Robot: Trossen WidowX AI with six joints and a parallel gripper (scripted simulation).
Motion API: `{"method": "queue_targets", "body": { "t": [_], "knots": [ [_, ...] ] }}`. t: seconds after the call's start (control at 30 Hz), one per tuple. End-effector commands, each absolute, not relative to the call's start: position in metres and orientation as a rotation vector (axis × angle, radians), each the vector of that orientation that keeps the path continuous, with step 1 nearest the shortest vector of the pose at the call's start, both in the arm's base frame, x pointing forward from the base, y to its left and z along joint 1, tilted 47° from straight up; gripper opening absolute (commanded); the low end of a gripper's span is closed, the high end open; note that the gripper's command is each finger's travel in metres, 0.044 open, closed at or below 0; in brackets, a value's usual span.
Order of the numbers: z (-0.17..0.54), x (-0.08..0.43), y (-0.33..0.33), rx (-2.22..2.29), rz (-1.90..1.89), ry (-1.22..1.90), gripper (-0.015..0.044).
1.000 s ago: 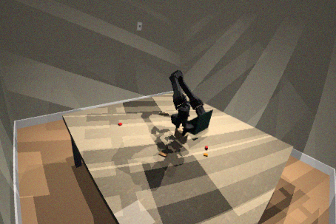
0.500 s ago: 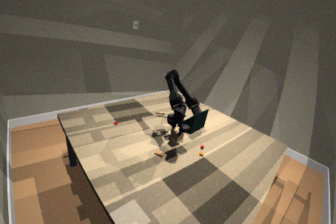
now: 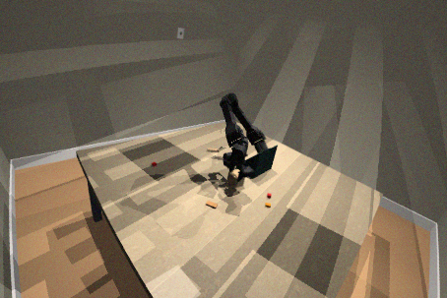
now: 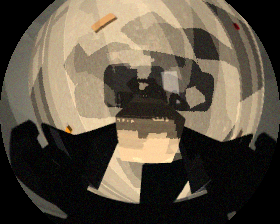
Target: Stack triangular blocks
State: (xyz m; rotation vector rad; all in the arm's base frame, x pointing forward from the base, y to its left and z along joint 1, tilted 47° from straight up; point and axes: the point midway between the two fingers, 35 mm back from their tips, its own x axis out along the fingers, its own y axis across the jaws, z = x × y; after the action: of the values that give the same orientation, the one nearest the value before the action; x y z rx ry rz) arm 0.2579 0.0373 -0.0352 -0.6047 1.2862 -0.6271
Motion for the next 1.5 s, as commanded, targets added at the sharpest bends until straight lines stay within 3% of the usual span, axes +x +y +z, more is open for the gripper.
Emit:
{"method": "queue_targets", "body": {
  "t": [0.0, 1.23, 1.47],
  "knots": [
    [-0.0351, 0.2583, 0.0367, -0.611, -0.627, 1.283, 0.0],
    [-0.0362, 0.2581, 0.0354, -0.62, -0.623, 1.284, 0.0],
    [-0.0365, 0.2576, 0.0358, -0.612, -0.624, 1.287, 0.0184]
  ]
}}
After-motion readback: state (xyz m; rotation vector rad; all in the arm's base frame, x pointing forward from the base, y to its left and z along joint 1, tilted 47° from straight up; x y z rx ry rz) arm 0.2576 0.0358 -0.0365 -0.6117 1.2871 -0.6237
